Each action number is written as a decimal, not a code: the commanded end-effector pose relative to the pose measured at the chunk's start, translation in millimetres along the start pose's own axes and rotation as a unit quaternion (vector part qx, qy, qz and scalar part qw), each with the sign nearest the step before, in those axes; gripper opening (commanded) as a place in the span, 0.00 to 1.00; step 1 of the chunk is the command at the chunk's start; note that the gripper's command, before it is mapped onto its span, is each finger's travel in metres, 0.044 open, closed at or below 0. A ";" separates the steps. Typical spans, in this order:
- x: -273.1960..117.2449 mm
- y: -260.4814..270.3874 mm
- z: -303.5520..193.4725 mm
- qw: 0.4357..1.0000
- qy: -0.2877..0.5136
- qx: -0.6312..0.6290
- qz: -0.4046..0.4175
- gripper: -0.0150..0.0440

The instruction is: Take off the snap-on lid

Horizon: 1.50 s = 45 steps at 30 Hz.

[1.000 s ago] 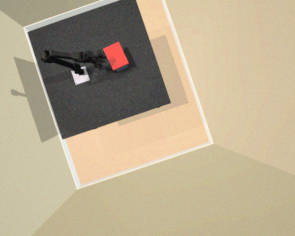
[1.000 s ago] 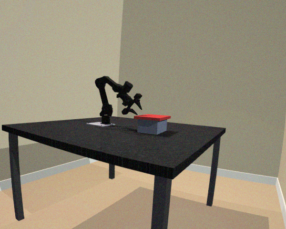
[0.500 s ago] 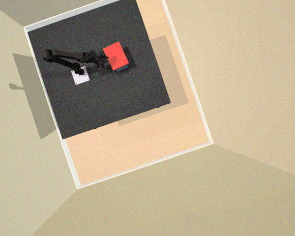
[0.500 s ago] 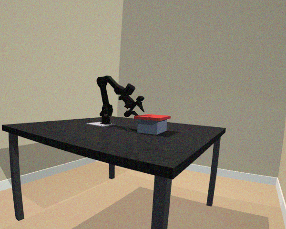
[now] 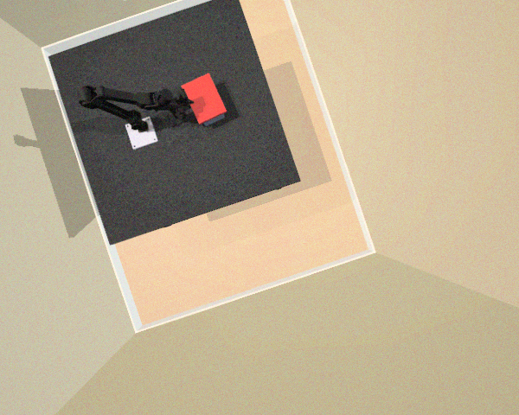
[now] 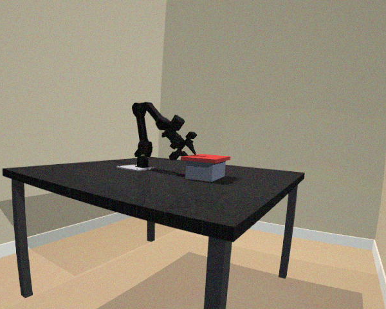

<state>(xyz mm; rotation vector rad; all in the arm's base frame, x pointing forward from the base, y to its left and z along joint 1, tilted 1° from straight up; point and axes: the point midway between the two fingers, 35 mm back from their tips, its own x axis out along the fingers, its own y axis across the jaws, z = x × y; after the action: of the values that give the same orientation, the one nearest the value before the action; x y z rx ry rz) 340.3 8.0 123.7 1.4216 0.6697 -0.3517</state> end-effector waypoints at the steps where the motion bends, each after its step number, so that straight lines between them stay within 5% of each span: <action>1: 0.6 -0.4 0.6 1.000 -0.002 0.003 0.000 0.47; 7: 0.6 -0.4 0.6 1.000 -0.002 0.003 0.000 0.41; 11: 0.6 -0.4 0.6 1.000 -0.002 0.003 0.000 0.25; 45: -4.8 4.3 -0.2 1.000 0.000 0.001 0.000 0.25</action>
<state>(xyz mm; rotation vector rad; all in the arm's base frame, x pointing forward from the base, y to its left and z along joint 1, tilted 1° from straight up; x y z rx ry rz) 339.3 8.0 128.2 1.4234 0.6700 -0.3532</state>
